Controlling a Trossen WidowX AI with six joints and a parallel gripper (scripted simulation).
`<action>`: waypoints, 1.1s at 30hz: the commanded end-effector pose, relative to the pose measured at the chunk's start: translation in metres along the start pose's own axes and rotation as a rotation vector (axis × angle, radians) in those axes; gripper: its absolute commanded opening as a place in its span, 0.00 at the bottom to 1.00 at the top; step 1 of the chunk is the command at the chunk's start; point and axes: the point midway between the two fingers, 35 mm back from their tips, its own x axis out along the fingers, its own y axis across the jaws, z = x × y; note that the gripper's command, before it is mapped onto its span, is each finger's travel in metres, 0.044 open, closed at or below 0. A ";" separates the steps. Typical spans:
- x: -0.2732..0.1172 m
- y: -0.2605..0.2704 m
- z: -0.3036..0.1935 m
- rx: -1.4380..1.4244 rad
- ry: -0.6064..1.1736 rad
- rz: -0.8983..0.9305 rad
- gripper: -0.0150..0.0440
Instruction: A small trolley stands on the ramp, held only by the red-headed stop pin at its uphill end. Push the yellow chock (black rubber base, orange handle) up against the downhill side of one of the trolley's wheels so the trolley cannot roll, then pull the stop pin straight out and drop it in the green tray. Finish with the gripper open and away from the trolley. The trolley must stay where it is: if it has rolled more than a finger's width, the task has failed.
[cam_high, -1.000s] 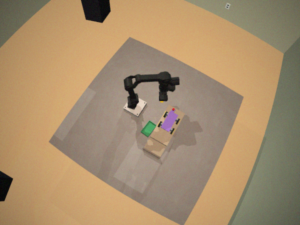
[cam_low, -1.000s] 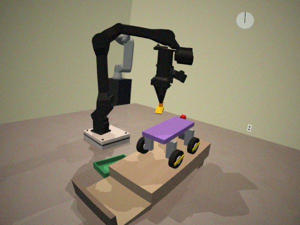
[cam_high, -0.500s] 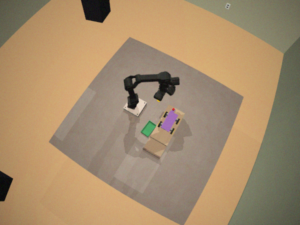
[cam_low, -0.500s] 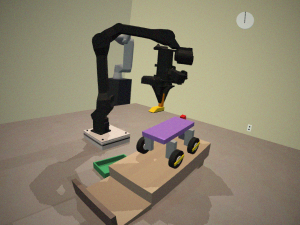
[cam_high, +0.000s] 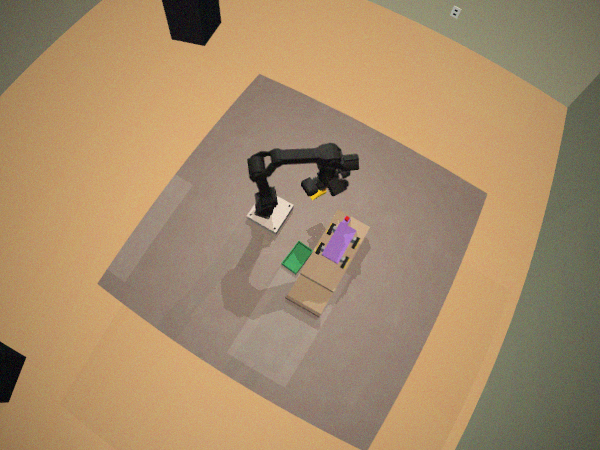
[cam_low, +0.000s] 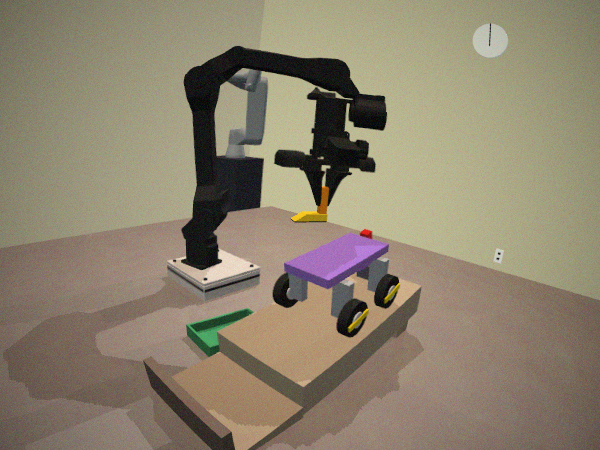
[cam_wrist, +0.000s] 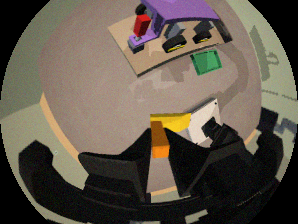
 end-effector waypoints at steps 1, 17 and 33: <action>0.000 0.000 -0.001 0.134 0.003 0.000 0.25; 0.000 0.000 -0.001 0.683 0.003 0.000 0.25; 0.000 0.000 -0.001 1.077 0.003 0.001 0.25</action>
